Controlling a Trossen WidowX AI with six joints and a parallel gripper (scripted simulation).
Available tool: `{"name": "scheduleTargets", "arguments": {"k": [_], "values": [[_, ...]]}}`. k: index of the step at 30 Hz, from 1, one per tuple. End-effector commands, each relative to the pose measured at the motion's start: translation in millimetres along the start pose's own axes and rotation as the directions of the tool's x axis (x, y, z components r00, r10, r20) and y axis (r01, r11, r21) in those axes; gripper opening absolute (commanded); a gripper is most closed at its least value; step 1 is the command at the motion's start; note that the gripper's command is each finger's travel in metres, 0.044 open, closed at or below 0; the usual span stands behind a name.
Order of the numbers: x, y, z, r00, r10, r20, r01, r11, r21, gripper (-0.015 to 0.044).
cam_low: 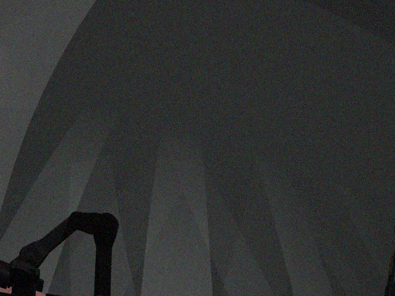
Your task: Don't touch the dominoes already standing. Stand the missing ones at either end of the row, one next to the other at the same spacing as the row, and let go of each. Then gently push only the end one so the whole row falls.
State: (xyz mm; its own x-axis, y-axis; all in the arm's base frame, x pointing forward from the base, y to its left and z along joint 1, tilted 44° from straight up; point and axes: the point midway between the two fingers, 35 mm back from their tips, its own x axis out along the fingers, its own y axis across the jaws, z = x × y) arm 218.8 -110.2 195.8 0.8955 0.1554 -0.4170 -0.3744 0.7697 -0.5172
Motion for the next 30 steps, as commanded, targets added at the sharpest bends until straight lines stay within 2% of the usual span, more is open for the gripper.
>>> {"name": "scheduleTargets", "arguments": {"k": [1,6,12,17,20,22,24,30], "values": [[17.9,5.2,4.4,0.984,0.111,-0.141,-0.096,0.989,0.109,0.044],[32.7,15.5,12.2,0.917,0.206,-0.342,-0.135,0.966,0.22,0.044],[30.9,25.4,10.5,0.735,0.243,-0.633,-0.053,0.951,0.304,0.044],[13.1,20.2,19.2,0.5,0.118,-0.858,0.092,0.978,0.189,0.044],[-0.8,13.2,27.4,0.338,-0.037,-0.94,0.15,0.988,0.015,0.044],[-6.7,6.7,36.3,0.269,-0.147,-0.952,0.169,0.98,-0.103,0.044],[-8.4,4.0,40.4,0.249,-0.19,-0.95,0.174,0.974,-0.149,0.044],[-8.4,4.0,40.4,0.249,-0.19,-0.95,0.174,0.974,-0.149,0.044]]}}
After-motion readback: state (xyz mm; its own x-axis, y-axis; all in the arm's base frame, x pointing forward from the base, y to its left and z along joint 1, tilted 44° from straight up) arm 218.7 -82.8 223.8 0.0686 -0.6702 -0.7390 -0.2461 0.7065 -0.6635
